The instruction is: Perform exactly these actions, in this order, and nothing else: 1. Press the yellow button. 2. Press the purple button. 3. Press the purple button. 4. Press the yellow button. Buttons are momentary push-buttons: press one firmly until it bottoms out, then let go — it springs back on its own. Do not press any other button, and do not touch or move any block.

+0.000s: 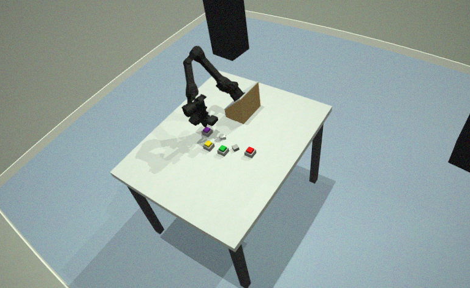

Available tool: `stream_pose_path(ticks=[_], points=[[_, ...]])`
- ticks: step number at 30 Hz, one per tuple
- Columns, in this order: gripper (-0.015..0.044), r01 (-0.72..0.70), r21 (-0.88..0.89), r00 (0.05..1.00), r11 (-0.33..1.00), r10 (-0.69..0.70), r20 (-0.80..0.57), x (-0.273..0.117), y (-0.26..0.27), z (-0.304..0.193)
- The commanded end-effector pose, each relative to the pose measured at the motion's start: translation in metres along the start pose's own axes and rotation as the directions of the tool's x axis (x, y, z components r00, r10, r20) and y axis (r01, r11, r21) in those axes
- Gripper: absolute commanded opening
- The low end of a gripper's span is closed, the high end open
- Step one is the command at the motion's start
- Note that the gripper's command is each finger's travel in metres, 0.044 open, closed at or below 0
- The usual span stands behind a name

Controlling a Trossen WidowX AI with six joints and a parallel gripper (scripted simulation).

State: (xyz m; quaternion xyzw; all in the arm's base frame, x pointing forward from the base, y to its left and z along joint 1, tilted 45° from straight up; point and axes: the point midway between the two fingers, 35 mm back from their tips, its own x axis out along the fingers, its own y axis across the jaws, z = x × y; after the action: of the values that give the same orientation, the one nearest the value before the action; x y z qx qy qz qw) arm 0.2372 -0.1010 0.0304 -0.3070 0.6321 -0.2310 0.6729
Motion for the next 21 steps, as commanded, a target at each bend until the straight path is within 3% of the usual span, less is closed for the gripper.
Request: stream_pose_path(ticks=[1, 21], points=[[0.0020, 0.001, -0.014, 1.000, 1.000, -0.001, -0.010, 0.009, 0.002, -0.003], [0.0020, 0.003, -0.015, 1.000, 1.000, -0.003, -0.010, 0.029, 0.001, -0.004]])
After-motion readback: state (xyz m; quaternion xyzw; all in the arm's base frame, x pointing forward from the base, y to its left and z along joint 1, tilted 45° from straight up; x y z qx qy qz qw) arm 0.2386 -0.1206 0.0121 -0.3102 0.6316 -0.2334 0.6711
